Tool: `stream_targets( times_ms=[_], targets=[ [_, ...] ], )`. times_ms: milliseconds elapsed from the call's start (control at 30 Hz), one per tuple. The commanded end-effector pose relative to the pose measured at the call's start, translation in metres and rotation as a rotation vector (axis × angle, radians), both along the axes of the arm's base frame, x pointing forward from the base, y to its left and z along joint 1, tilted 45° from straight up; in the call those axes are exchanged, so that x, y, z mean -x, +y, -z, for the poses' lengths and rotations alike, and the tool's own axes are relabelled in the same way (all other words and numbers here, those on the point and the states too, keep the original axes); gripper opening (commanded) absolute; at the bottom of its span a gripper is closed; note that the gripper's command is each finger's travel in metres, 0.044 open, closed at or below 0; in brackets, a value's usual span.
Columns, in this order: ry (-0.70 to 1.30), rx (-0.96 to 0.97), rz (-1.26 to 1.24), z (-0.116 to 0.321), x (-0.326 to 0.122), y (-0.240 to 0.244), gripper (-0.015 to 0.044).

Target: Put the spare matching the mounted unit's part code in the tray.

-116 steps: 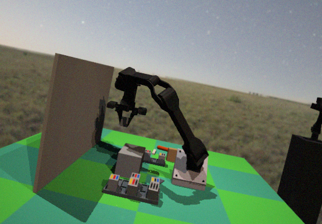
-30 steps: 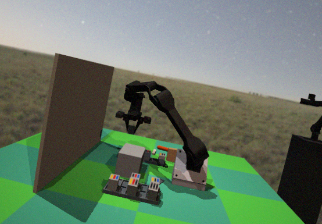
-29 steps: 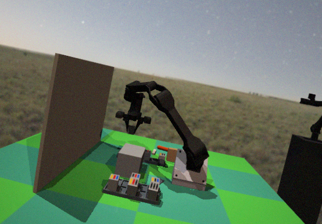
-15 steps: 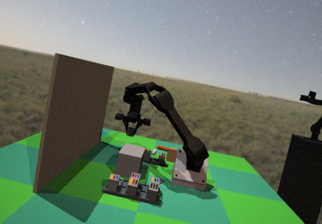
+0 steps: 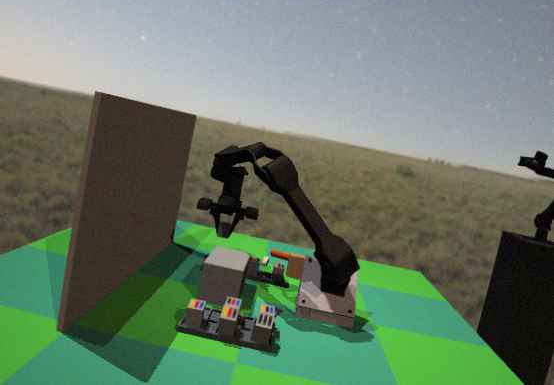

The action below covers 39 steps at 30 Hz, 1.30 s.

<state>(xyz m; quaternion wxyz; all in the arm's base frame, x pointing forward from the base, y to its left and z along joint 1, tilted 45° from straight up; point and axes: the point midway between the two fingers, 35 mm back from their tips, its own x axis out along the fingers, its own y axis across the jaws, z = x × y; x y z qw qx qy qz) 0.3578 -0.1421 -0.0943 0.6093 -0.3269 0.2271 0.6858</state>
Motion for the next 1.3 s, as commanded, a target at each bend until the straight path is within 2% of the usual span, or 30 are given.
stream_targets(
  times_ms=[0,1267],
  targets=[
    [0.0,-0.004,0.007,0.002,0.0,0.002,0.0],
    [0.0,-0.006,0.007,0.022,0.002,0.023,0.0]
  ],
)
